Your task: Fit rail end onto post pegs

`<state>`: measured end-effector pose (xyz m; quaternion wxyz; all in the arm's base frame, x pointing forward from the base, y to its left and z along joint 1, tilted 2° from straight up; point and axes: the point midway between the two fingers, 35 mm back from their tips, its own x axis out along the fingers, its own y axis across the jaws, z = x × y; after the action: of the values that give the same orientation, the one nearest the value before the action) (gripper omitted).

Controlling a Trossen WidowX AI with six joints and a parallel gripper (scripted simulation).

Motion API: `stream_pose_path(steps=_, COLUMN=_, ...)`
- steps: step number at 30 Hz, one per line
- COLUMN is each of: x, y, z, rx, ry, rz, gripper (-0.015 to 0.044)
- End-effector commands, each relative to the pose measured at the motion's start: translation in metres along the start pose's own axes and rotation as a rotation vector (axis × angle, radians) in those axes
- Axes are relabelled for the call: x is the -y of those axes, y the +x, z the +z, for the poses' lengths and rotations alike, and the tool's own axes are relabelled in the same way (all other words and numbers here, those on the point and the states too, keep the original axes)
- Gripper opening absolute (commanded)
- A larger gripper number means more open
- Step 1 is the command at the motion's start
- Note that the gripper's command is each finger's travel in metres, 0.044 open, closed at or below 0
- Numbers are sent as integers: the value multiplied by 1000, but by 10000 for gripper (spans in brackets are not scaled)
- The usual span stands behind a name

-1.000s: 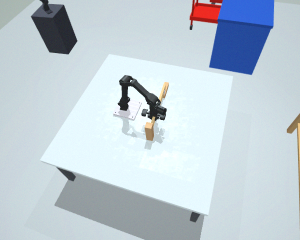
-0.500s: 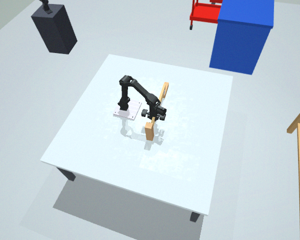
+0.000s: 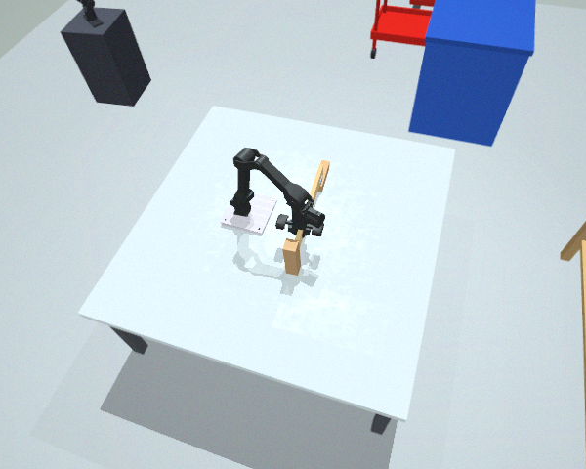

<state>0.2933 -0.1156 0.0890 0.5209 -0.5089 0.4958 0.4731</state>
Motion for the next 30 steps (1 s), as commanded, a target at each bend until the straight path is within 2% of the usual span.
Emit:
stream_pose_path(steps=1, x=2, y=-1, z=-4, rx=-5, ry=0, rz=-8, gripper=0)
stream_pose_path(steps=30, x=2, y=-3, z=-12, rx=-6, ry=0, rz=-8, gripper=0)
